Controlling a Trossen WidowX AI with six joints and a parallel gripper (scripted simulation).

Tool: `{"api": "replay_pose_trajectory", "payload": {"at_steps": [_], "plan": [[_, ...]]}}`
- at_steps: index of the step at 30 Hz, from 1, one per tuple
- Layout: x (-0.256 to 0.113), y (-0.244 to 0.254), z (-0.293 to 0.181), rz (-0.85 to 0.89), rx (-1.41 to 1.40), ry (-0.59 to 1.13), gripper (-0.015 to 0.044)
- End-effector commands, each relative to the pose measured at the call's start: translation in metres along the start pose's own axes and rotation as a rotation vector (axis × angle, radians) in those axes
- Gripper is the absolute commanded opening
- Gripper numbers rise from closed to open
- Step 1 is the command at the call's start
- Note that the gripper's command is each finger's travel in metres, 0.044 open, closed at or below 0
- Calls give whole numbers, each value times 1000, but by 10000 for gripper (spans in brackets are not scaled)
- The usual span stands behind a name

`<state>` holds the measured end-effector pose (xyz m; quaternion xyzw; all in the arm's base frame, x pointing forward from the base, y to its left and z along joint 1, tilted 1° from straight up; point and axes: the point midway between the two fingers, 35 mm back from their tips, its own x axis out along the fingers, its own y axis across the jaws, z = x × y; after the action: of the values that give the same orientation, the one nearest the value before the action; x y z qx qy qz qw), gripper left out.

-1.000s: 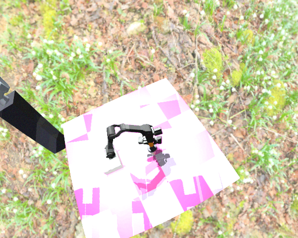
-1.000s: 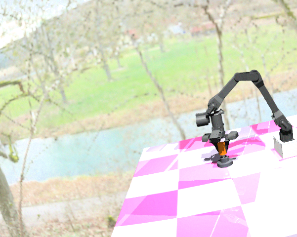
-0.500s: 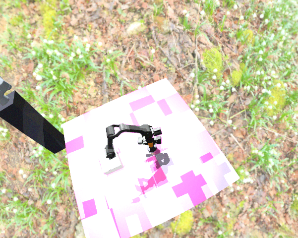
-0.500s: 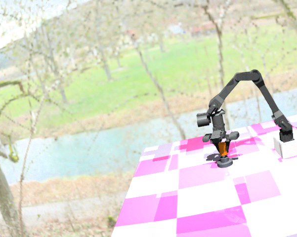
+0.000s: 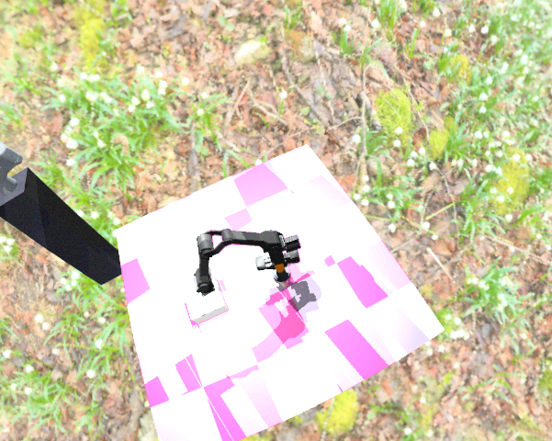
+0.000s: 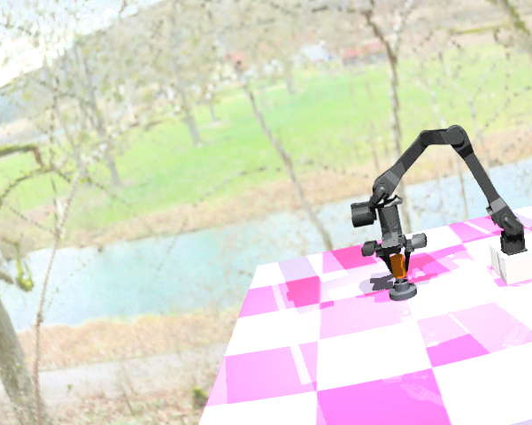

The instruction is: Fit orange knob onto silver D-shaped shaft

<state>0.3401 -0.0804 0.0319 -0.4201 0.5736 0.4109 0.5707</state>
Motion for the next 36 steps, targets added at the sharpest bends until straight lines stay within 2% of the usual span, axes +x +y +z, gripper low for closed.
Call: {"api": "replay_pose_trajectory", "payload": {"at_steps": [1, 18, 25, 36], "plan": [[-2, -5, 0, -10, -21, 1, 0], [-2, -4, 0, -10, -21, 1, 0], [-4, -1, 0, -10, -220, 2, 0], [2, 0, 0, -10, -231, 2, 0]]}}
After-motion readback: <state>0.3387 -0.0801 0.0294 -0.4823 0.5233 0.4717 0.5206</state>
